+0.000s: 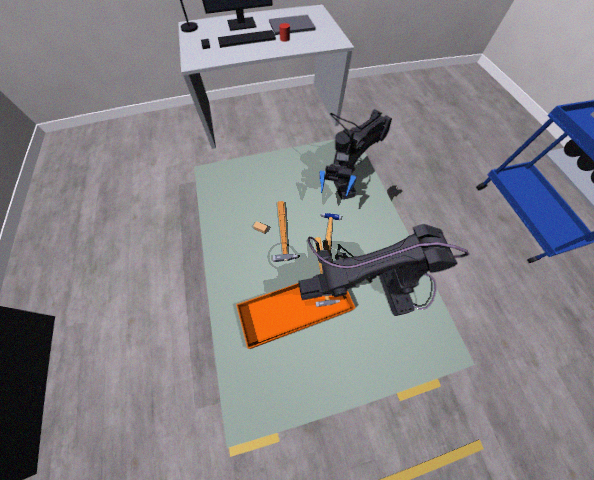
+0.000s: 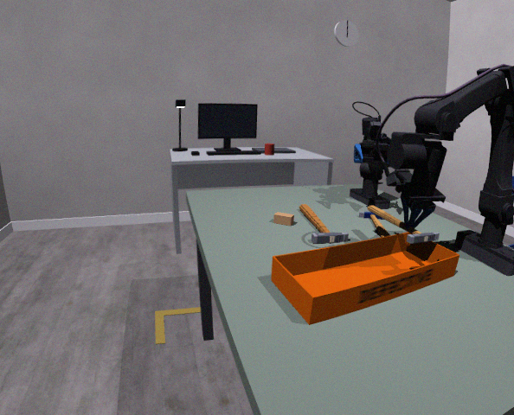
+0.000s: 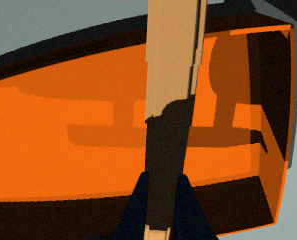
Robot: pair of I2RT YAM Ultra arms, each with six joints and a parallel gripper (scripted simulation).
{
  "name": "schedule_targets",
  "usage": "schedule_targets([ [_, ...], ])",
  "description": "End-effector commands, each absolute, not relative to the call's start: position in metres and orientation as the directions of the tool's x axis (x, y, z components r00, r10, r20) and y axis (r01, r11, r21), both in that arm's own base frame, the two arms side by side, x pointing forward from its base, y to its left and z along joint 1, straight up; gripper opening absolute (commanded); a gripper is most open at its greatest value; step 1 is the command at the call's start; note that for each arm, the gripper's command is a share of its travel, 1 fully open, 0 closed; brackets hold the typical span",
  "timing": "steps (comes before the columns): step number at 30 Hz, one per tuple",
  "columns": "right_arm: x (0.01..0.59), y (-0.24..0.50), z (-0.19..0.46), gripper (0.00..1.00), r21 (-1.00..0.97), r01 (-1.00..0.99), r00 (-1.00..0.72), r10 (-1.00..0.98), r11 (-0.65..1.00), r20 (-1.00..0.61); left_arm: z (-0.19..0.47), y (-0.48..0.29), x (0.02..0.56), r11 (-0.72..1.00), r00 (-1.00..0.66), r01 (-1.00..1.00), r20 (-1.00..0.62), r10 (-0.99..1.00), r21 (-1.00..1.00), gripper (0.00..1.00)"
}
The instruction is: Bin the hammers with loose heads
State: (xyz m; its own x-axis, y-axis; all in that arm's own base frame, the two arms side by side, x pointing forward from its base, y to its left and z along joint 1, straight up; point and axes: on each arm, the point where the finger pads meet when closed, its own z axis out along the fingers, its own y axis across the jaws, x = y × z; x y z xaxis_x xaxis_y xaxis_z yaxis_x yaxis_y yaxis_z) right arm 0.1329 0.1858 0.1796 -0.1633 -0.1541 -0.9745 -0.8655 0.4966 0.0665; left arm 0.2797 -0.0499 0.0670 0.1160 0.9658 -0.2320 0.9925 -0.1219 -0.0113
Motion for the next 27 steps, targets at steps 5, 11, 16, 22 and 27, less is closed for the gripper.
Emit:
schedule_targets([
  [5, 0.13, 0.192, 0.188, 1.0, 0.054, -0.891, -0.131, -0.141, 0.45, -0.981, 0.075, -0.031, 0.275, -0.151, 0.156, 0.988, -0.265, 0.951, 0.038, 0.07],
  [11, 0.13, 0.192, 0.188, 1.0, 0.057, -0.891, -0.133, -0.14, 0.45, -0.981, 0.075, -0.026, 0.272, -0.132, 0.138, 0.99, -0.265, 0.954, 0.039, 0.07],
  [16, 0.13, 0.192, 0.188, 1.0, 0.057, -0.891, -0.133, -0.14, 0.45, -0.981, 0.075, -0.024, 0.28, -0.059, 0.069, 0.997, -0.242, 0.968, 0.049, 0.07],
  [22, 0.13, 0.192, 0.187, 1.0, 0.064, -0.889, -0.144, -0.144, 0.453, -0.979, 0.076, -0.019, 0.293, 0.243, -0.225, 0.968, -0.196, 0.954, 0.07, 0.07],
  [27, 0.13, 0.192, 0.187, 1.0, 0.064, -0.889, -0.144, -0.144, 0.453, -0.979, 0.078, -0.017, 0.299, 0.368, -0.346, 0.926, -0.194, 0.918, 0.088, 0.07],
])
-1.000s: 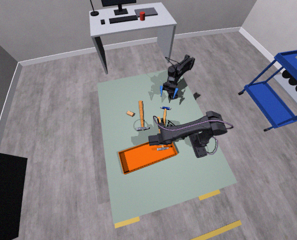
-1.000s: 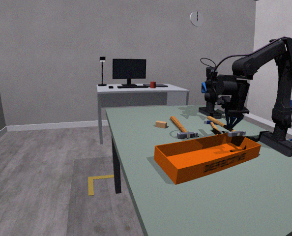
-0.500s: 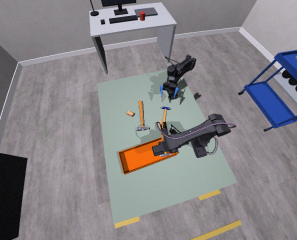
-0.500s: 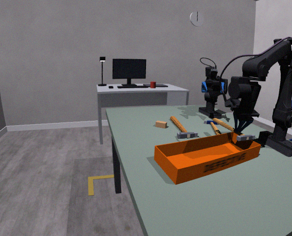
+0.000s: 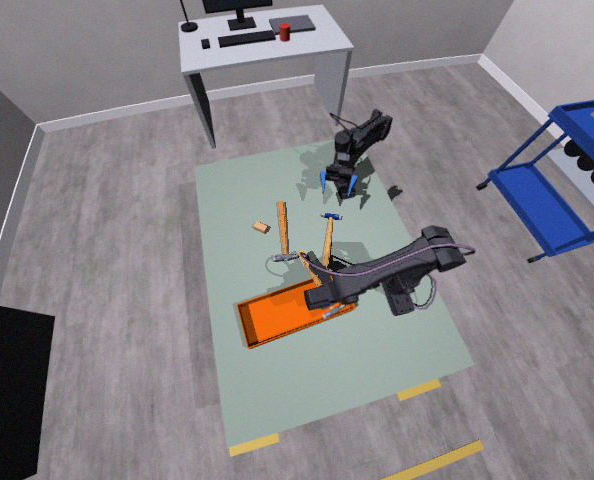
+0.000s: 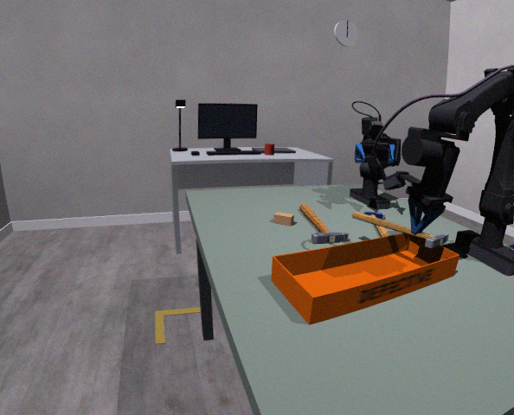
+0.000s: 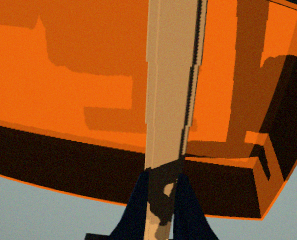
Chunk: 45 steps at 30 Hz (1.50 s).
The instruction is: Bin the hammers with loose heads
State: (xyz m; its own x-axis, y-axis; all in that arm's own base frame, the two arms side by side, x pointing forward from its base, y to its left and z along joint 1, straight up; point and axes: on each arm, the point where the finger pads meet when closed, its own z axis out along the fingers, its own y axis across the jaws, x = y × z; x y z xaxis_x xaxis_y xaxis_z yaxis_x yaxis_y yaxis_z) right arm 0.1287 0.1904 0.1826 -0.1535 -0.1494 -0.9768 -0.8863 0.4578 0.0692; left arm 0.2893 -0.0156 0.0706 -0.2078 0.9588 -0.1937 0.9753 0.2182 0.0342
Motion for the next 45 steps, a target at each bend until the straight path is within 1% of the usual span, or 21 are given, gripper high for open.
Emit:
schedule_targets([
  [1, 0.13, 0.192, 0.187, 1.0, 0.064, -0.889, -0.144, -0.144, 0.453, -0.979, 0.079, -0.017, 0.3, 0.405, -0.383, 0.91, -0.195, 0.903, 0.091, 0.07],
  [5, 0.13, 0.192, 0.187, 1.0, 0.064, -0.889, -0.144, -0.144, 0.453, -0.979, 0.08, -0.017, 0.304, 0.565, -0.539, 0.819, -0.203, 0.817, 0.101, 0.07],
  [12, 0.13, 0.192, 0.187, 1.0, 0.064, -0.889, -0.144, -0.144, 0.453, -0.979, 0.08, -0.017, 0.308, 0.768, -0.734, 0.632, -0.234, 0.637, 0.106, 0.07],
  [13, 0.13, 0.192, 0.187, 1.0, 0.064, -0.889, -0.144, -0.144, 0.453, -0.979, 0.08, -0.017, 0.309, 0.791, -0.757, 0.602, -0.24, 0.608, 0.106, 0.07],
  [15, 0.13, 0.192, 0.187, 1.0, 0.064, -0.889, -0.144, -0.144, 0.453, -0.979, 0.08, -0.017, 0.309, 0.791, -0.757, 0.602, -0.24, 0.608, 0.106, 0.07],
  [22, 0.13, 0.192, 0.187, 1.0, 0.064, -0.889, -0.144, -0.144, 0.453, -0.979, 0.082, -0.017, 0.314, 0.94, -0.891, 0.33, -0.299, 0.342, 0.089, 0.07],
  [30, 0.13, 0.192, 0.187, 1.0, 0.064, -0.889, -0.144, -0.144, 0.453, -0.979, 0.084, -0.018, 0.319, 0.999, -0.929, 0.039, -0.367, 0.05, 0.037, 0.07],
  [32, 0.13, 0.192, 0.187, 1.0, 0.064, -0.889, -0.144, -0.144, 0.453, -0.979, 0.084, -0.018, 0.319, 0.999, -0.929, 0.039, -0.367, 0.05, 0.037, 0.07],
  [35, 0.13, 0.192, 0.187, 1.0, 0.064, -0.889, -0.144, -0.144, 0.453, -0.979, 0.086, -0.018, 0.321, 0.997, -0.916, -0.082, -0.393, -0.074, 0.003, 0.07],
  [40, 0.13, 0.192, 0.187, 1.0, 0.064, -0.889, -0.144, -0.144, 0.453, -0.979, 0.087, -0.019, 0.322, 0.978, -0.885, -0.206, -0.418, -0.205, -0.042, 0.07],
  [45, 0.13, 0.192, 0.187, 1.0, 0.064, -0.889, -0.144, -0.144, 0.453, -0.979, 0.062, -0.024, 0.283, 0.992, -0.951, -0.126, -0.286, -0.119, 0.008, 0.07],
])
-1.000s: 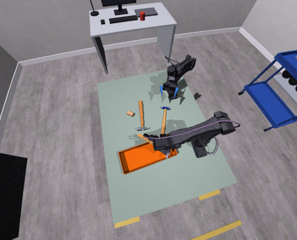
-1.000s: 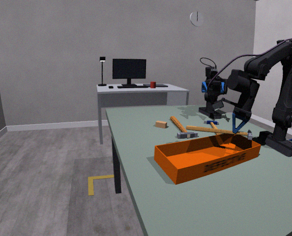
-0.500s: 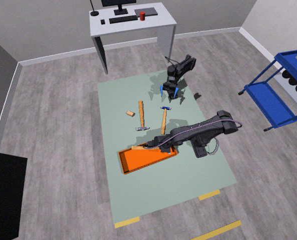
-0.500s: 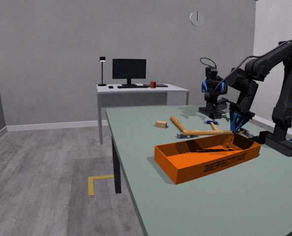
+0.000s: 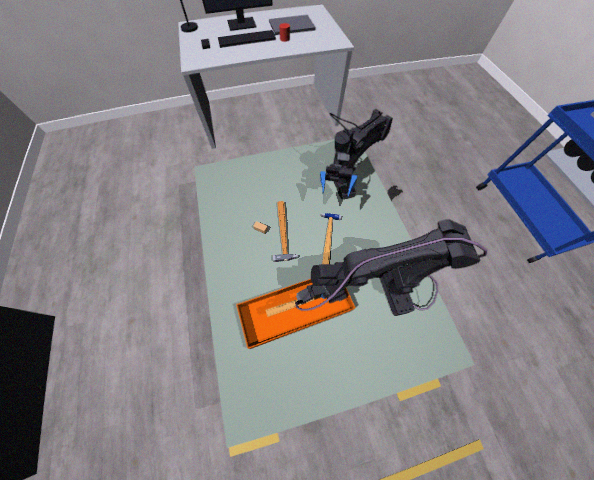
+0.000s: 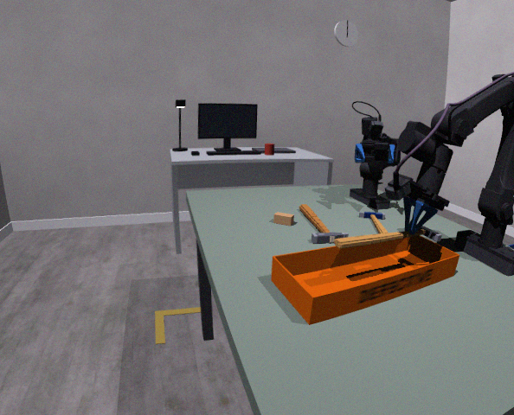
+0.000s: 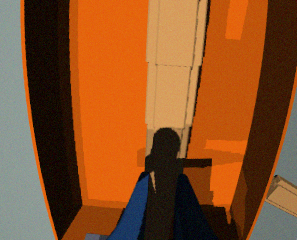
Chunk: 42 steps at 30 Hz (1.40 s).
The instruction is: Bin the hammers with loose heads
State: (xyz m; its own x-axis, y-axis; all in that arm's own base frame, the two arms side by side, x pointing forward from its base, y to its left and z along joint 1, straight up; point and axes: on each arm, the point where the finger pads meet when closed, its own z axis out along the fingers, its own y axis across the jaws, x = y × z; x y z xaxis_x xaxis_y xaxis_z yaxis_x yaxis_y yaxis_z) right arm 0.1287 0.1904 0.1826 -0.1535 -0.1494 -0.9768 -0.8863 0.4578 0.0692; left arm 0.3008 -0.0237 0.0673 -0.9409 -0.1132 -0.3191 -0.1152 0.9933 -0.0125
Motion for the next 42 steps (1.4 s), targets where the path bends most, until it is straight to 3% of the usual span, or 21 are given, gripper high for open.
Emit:
schedule_targets([
  [1, 0.13, 0.192, 0.187, 1.0, 0.064, -0.889, -0.144, -0.144, 0.453, -0.979, 0.06, -0.025, 0.28, 0.993, -0.954, -0.122, -0.277, -0.114, 0.01, 0.07],
  [21, 0.13, 0.192, 0.187, 1.0, 0.064, -0.889, -0.144, -0.144, 0.453, -0.979, 0.07, -0.025, 0.288, 0.991, -0.937, -0.132, -0.325, -0.126, -0.004, 0.07],
  [42, 0.13, 0.192, 0.187, 1.0, 0.064, -0.889, -0.144, -0.144, 0.453, -0.979, 0.016, -0.022, 0.278, 0.991, -0.948, -0.132, -0.293, -0.122, 0.014, 0.07],
])
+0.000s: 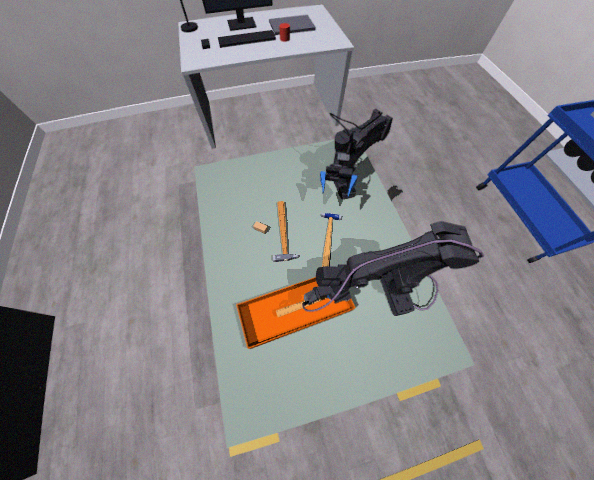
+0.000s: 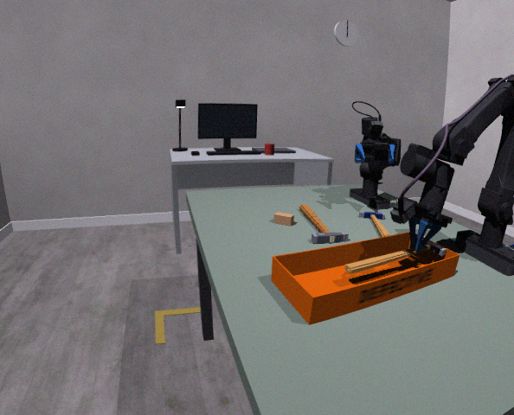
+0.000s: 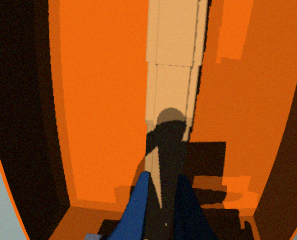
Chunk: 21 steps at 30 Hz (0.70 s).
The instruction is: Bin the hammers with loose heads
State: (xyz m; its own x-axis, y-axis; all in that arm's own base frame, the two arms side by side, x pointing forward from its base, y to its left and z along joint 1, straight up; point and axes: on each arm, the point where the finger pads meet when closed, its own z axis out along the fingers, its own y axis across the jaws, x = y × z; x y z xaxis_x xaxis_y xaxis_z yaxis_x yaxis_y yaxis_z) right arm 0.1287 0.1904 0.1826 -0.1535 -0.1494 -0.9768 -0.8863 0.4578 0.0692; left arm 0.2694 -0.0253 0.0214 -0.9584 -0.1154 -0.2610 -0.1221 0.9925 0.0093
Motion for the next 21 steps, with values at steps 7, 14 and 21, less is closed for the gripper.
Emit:
schedule_targets([
  [7, 0.13, 0.192, 0.187, 1.0, 0.064, -0.889, -0.144, -0.144, 0.453, -0.979, 0.002, -0.023, 0.279, 0.991, -0.947, -0.132, -0.297, -0.122, 0.013, 0.07],
  [14, 0.13, 0.192, 0.187, 1.0, 0.064, -0.889, -0.144, -0.144, 0.453, -0.979, 0.005, -0.023, 0.279, 0.991, -0.947, -0.132, -0.296, -0.122, 0.014, 0.07],
  [21, 0.13, 0.192, 0.187, 1.0, 0.064, -0.889, -0.144, -0.144, 0.453, -0.979, 0.005, -0.025, 0.278, 0.992, -0.948, -0.126, -0.294, -0.119, 0.006, 0.07],
])
